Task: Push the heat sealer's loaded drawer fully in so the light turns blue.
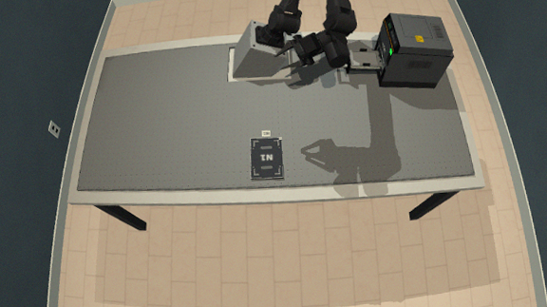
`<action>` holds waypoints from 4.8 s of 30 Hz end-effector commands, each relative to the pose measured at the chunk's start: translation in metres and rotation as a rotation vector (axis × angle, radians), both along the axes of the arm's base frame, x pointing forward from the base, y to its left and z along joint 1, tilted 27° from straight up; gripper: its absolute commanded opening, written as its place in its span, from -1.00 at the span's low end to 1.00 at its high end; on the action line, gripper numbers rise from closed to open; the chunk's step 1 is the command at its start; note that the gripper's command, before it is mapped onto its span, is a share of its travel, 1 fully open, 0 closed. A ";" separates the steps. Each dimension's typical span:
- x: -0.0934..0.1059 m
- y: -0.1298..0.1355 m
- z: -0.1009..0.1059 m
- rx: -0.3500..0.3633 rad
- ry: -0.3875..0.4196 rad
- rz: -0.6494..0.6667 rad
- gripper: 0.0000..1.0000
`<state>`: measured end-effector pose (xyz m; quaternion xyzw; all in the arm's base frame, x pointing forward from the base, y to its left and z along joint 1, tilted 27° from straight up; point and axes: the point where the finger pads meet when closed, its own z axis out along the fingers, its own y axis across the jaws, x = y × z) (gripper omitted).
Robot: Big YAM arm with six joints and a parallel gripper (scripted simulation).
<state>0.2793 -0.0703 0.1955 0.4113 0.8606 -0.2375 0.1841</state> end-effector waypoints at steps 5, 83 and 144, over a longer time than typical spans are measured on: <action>0.037 0.029 0.014 0.043 0.023 0.169 -0.10; 0.110 0.286 -0.022 0.208 0.370 1.033 -0.10; 0.057 0.497 -0.075 0.286 0.595 1.761 -0.10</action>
